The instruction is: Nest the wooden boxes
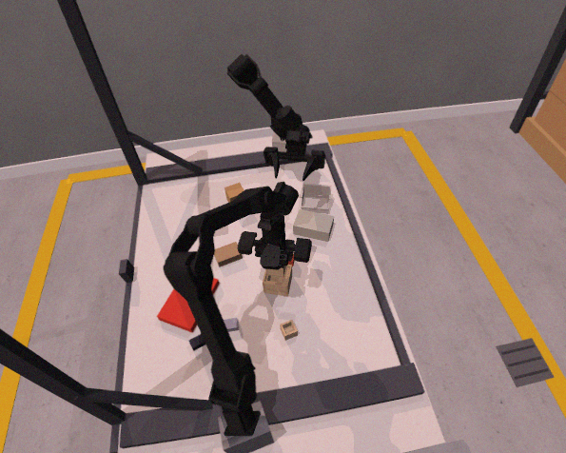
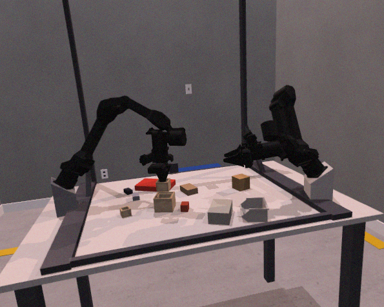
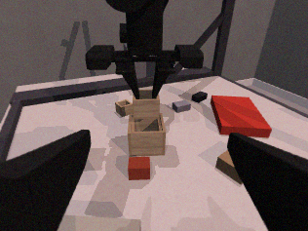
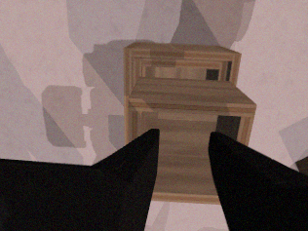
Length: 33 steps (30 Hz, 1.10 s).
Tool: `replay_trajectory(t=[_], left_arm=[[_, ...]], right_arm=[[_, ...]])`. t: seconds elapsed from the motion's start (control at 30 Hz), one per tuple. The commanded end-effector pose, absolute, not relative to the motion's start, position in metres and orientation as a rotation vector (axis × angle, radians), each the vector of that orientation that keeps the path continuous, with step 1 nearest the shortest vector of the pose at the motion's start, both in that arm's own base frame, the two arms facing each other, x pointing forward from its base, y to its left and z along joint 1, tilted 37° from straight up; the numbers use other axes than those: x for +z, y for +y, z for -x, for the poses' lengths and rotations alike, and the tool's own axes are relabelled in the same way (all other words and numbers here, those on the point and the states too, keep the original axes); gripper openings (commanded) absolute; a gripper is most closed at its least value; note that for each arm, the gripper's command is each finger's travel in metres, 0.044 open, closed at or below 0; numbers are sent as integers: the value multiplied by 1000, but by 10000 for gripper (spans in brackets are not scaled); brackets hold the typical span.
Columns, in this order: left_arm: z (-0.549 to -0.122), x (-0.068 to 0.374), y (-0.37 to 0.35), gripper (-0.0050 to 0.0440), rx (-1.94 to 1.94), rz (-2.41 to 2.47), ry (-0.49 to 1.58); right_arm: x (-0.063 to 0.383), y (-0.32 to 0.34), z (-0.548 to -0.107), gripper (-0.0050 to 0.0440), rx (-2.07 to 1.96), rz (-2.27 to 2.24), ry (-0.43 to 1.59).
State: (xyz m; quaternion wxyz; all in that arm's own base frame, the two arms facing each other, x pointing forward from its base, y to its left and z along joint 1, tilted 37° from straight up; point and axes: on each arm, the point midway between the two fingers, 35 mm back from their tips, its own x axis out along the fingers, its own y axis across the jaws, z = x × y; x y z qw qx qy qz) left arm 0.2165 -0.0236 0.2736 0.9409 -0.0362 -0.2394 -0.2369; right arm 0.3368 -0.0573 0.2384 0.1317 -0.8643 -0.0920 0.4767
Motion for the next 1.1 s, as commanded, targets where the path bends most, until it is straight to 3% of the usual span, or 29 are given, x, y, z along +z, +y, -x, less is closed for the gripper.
replay_trajectory(t=[0.0, 1.07], left_arm=[[-217, 273, -24, 400, -486, 78, -487], [-217, 273, -24, 400, -486, 78, -487]], right_arm=[[235, -56, -339, 193, 1378, 2515, -262], [218, -49, -351, 193, 1373, 2519, -264]])
